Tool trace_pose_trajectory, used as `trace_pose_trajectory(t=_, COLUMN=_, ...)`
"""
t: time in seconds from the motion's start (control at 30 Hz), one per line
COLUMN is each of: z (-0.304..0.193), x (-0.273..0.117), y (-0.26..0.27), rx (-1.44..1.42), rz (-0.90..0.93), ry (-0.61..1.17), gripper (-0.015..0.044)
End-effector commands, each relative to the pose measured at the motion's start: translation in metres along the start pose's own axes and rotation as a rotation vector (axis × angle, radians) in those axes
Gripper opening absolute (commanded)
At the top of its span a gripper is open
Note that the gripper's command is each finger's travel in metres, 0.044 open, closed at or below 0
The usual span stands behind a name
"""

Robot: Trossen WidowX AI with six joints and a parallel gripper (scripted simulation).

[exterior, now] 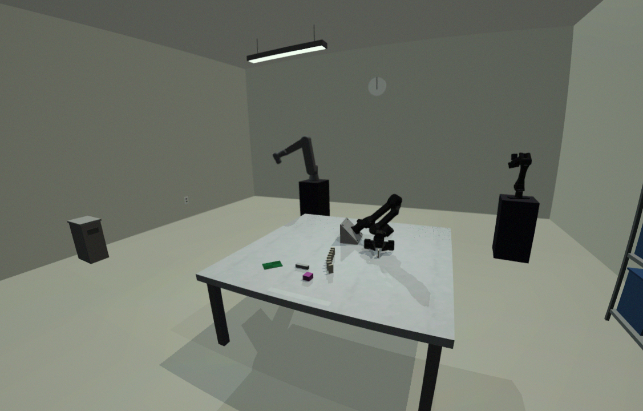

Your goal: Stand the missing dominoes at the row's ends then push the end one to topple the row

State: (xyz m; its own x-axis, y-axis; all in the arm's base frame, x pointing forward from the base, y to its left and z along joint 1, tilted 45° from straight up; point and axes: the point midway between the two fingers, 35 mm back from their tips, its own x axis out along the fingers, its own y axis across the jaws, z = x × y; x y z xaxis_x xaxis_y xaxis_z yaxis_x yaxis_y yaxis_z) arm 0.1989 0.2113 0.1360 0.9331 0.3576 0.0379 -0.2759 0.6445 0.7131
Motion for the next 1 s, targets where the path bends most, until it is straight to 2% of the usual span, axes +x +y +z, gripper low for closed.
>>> trace_pose_trajectory(t=0.0, z=0.0, x=0.0, y=0.0, rx=0.005, rz=-0.001, ry=-0.002, gripper=0.0283)
trace_pose_trajectory(t=0.2, z=0.001, x=0.0, y=0.0, rx=0.005, rz=-0.001, ry=-0.002, gripper=0.044)
trace_pose_trajectory(t=0.7, z=0.051, x=0.0, y=0.002, rx=0.0, rz=0.0, ry=-0.001, gripper=0.044)
trace_pose_trajectory(t=0.77, z=0.054, x=0.012, y=0.003, rx=-0.006, rz=-0.013, ry=0.02, gripper=0.044)
trace_pose_trajectory(t=0.97, z=0.044, x=0.06, y=-0.002, rx=-0.019, rz=-0.139, ry=0.223, gripper=0.044)
